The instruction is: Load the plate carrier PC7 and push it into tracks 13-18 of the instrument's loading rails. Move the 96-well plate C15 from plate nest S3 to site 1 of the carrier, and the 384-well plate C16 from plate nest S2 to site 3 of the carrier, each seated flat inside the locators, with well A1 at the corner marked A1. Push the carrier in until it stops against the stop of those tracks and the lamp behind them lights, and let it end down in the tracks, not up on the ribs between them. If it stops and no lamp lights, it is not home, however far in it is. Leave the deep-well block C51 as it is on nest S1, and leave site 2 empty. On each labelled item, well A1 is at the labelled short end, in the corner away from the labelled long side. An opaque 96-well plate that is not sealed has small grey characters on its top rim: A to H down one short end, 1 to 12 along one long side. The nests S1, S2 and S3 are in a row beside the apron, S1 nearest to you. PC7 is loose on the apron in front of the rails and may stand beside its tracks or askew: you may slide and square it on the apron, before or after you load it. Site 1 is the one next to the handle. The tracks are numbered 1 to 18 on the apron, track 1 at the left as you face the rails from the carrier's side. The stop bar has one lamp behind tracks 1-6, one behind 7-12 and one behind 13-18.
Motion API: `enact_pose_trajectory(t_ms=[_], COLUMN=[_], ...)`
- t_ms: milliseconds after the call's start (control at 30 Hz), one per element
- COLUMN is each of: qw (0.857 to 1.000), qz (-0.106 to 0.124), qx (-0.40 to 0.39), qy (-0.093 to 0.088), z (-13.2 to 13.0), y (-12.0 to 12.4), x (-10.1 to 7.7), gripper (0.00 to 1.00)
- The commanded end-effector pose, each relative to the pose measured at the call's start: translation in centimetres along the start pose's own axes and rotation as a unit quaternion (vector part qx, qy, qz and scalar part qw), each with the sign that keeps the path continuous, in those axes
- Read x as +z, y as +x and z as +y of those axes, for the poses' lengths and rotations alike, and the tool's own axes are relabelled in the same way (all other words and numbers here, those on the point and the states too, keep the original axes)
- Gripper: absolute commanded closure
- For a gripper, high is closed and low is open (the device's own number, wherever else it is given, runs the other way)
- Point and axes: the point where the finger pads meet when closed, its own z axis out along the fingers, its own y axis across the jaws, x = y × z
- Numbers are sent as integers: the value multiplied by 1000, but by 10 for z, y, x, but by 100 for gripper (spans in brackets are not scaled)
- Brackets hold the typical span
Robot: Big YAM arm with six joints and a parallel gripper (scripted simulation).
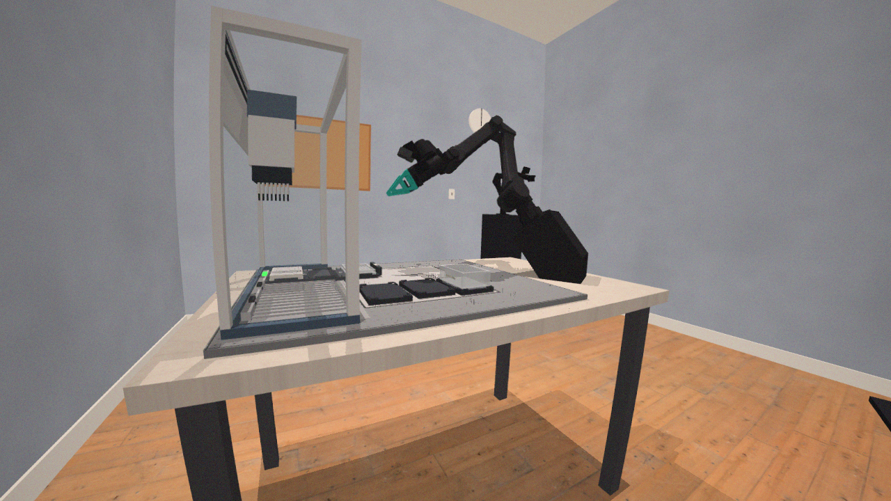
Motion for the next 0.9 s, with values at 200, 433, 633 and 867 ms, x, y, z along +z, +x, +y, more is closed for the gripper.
enact_pose_trajectory(t_ms=[200, 433, 633, 867], qw=[998, 998, 998, 998], qz=[-57, -57, -57, -57], qx=[-6, -6, -6, -6], qy=[15, 15, 15, 15], z=[-7, 1, 5, 12], y=[-51, -66, -74, -89], x=[13, 36, 49, 72], gripper=[0, 0, 0, 0])
